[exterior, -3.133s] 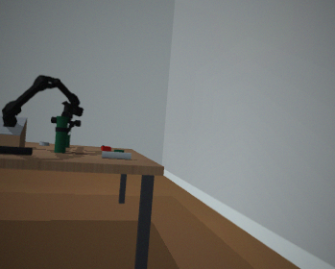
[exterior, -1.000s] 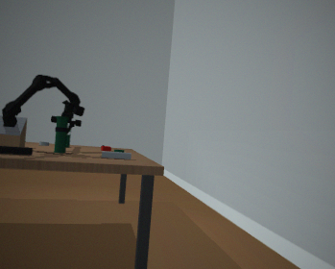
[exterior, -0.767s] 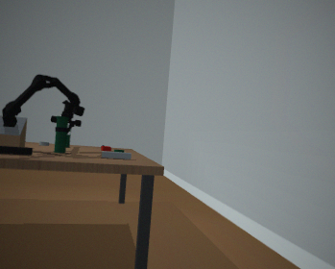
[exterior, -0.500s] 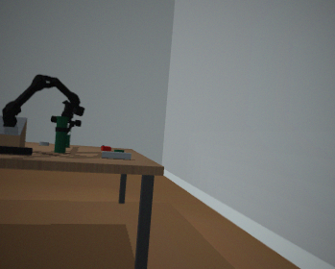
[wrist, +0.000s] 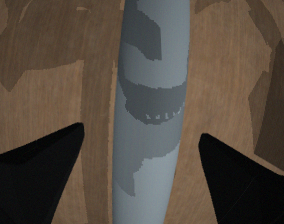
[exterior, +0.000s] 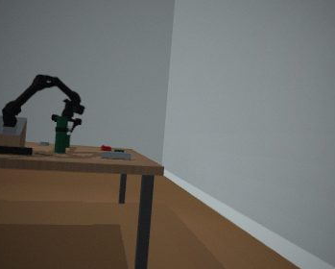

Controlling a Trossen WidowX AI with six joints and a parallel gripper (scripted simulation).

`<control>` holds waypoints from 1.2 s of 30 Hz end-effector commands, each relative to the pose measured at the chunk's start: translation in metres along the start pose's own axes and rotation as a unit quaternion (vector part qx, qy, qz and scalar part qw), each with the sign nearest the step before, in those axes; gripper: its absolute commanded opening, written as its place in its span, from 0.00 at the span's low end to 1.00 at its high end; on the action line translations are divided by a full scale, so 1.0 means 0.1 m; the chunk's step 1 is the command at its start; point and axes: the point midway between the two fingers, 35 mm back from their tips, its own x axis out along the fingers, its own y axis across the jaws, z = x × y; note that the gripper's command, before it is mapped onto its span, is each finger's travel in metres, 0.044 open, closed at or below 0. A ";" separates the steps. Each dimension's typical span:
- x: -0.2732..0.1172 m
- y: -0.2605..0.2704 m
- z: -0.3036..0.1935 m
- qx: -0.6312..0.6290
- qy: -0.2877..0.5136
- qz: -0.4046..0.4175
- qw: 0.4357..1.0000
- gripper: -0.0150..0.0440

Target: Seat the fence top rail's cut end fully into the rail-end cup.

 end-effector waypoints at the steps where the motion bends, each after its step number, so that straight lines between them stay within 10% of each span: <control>1: -0.18 -0.01 -0.10 0.000 0.003 0.002 1.000 1.00; 36: -0.73 -0.07 -0.20 -0.061 -0.004 0.013 0.998 1.00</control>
